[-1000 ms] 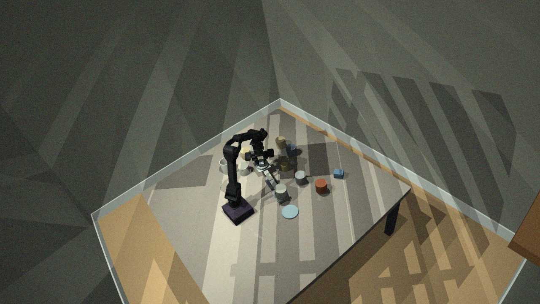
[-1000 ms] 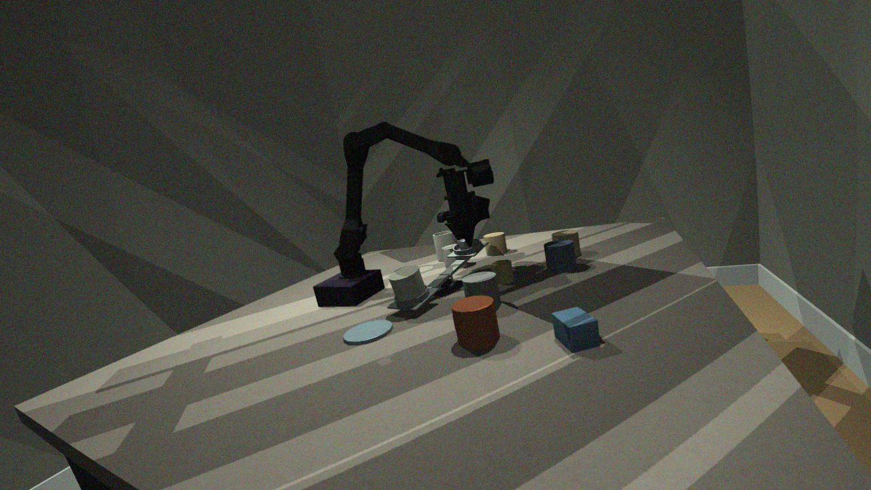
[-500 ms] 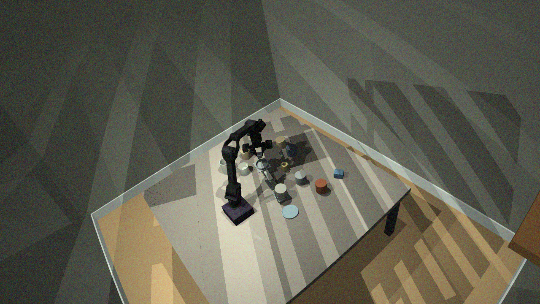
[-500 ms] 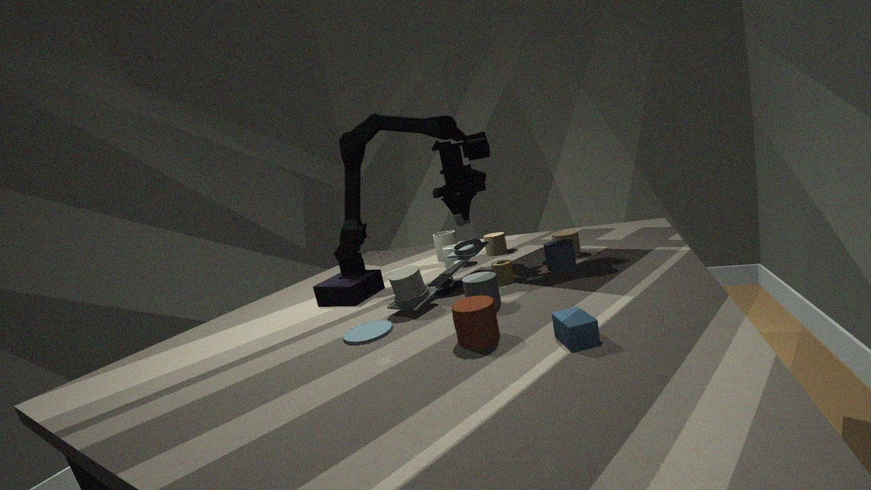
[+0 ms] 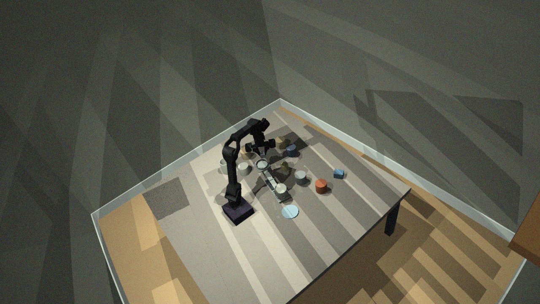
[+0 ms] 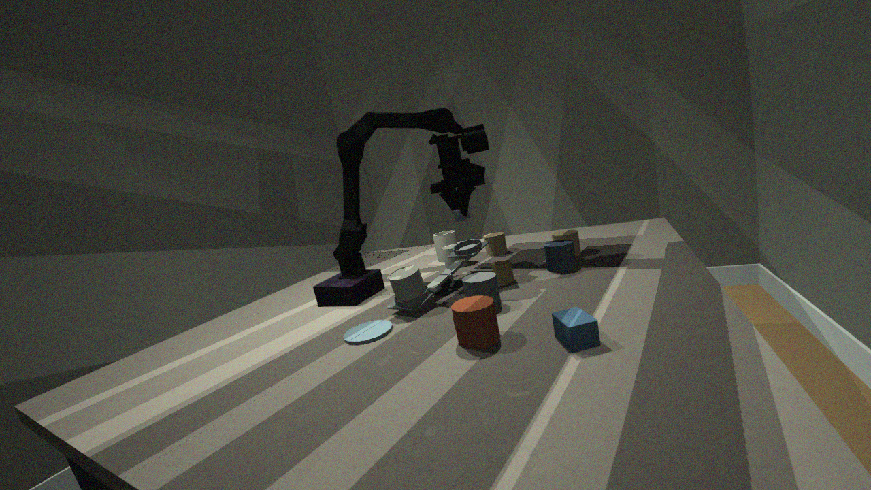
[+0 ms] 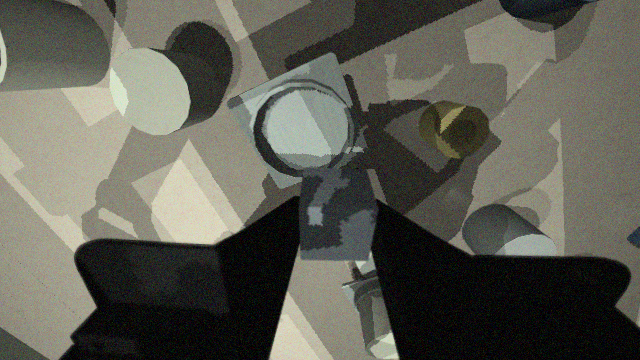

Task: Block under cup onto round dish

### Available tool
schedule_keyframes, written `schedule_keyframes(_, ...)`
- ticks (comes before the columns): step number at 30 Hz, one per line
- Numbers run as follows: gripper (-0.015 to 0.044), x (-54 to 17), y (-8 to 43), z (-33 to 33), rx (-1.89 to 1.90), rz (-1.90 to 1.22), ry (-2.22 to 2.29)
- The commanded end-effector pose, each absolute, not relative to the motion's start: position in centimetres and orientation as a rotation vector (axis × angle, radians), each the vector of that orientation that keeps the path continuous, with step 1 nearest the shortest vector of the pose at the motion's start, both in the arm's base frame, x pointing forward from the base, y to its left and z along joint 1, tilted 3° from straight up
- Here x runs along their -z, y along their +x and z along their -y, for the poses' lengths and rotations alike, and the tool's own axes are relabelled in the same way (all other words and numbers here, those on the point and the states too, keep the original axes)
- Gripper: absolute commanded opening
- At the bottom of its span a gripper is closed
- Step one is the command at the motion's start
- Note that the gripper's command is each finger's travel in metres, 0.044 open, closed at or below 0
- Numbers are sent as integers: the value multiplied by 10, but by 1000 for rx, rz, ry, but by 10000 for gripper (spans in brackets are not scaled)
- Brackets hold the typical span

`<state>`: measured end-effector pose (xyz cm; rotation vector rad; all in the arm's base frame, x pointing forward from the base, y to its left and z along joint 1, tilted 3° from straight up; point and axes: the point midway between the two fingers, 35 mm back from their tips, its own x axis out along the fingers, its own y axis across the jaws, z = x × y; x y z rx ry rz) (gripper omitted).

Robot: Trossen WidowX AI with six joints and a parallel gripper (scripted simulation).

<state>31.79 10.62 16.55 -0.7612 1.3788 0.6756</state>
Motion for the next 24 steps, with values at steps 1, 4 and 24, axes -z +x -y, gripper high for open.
schedule_keyframes(1,0,-161,322,-94,-678,-1380,-767)
schedule_keyframes(4,0,-159,325,-84,-680,-1380,-771)
schedule_keyframes(24,0,-140,338,1,-666,-1374,-775)
